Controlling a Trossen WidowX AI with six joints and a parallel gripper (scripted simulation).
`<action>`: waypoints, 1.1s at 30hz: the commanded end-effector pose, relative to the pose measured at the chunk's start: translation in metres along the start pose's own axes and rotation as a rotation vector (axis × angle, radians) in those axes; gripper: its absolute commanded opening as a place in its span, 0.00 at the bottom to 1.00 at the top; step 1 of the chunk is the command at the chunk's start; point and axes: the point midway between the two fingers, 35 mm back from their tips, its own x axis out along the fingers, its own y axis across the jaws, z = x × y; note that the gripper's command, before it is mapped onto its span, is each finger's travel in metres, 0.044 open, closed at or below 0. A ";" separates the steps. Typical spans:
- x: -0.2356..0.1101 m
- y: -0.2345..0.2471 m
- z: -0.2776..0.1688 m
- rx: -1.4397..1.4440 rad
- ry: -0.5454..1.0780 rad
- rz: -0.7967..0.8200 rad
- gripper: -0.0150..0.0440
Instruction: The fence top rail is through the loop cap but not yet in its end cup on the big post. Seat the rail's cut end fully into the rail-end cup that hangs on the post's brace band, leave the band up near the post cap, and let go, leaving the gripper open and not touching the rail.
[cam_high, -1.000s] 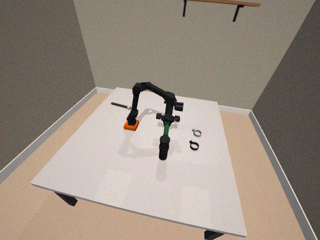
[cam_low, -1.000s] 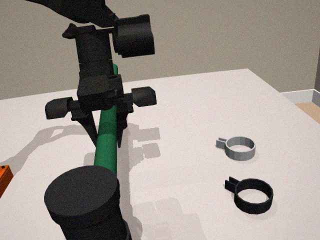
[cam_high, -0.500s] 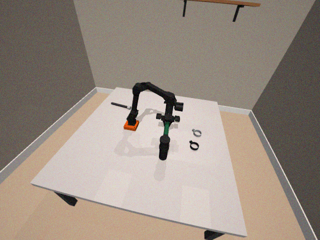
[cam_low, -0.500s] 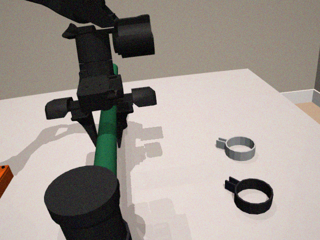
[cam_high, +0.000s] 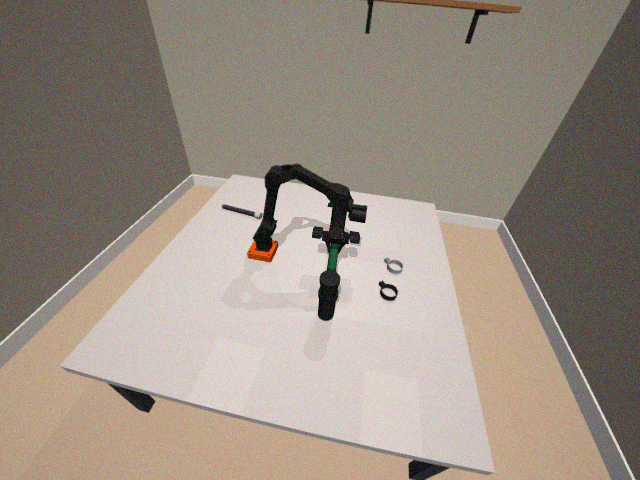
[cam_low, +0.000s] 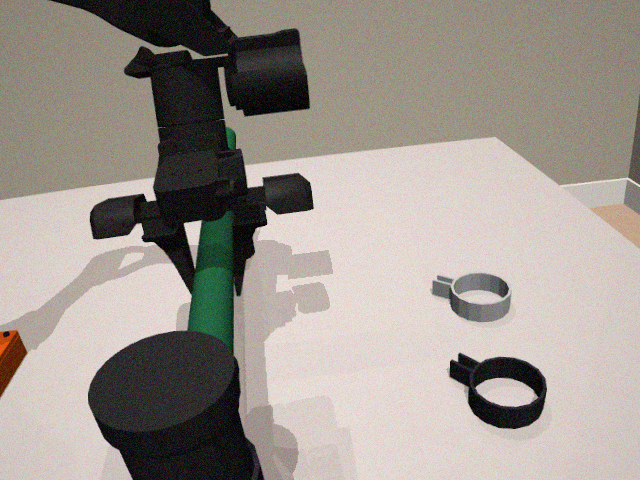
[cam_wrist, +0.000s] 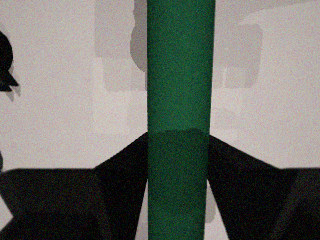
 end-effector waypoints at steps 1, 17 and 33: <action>0.000 0.000 0.002 0.001 -0.006 0.000 0.25; -0.001 0.000 0.000 0.001 -0.004 0.000 0.25; -0.004 -0.001 0.000 0.004 -0.013 -0.001 0.25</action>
